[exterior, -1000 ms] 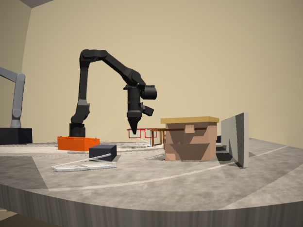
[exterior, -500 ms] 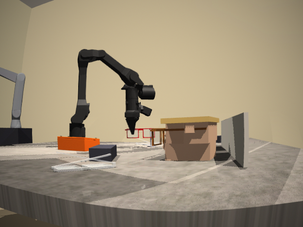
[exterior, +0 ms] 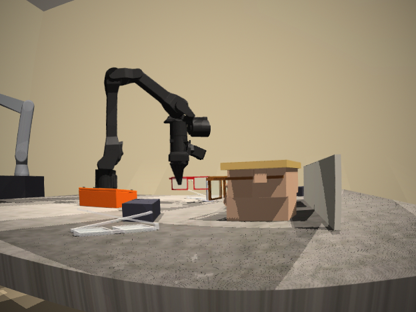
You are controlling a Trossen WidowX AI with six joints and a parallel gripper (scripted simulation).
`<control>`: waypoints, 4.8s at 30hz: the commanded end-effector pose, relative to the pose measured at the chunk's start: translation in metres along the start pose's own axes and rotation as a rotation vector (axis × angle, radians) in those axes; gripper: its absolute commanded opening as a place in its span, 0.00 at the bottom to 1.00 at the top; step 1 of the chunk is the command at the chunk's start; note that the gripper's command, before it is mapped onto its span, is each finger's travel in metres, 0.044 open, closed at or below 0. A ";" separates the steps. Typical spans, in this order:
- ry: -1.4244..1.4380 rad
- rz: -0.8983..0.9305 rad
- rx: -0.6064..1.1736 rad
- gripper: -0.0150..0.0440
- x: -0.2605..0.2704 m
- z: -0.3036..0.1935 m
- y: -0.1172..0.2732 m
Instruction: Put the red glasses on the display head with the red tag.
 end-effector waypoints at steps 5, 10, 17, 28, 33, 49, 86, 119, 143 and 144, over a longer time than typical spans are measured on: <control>0.001 -0.003 0.006 0.25 0.000 -0.001 -0.002; 0.001 -0.003 0.006 0.25 -0.001 -0.001 -0.002; 0.001 -0.003 0.006 0.25 -0.001 0.000 -0.002; 0.001 -0.003 0.005 0.25 -0.002 0.007 -0.002; 0.001 -0.003 0.005 0.25 -0.002 0.009 0.010; 0.001 -0.003 0.004 0.25 -0.002 0.016 0.059; 0.001 -0.003 -0.001 0.25 0.002 0.084 -0.001; 0.002 -0.004 -0.002 0.25 -0.011 0.099 0.000; 0.002 -0.005 -0.003 0.25 -0.018 0.112 0.000; 0.002 -0.005 -0.003 0.25 -0.018 0.112 0.000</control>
Point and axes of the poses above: the point midway between the two fingers, 35 mm back from their tips, its own y axis back along the fingers, its own x axis across the jaws, z = x × y, the point moved 8 cm from there along y, back along the fingers, and after that the axes turned 10 degrees about y, right-handed, at the moved point
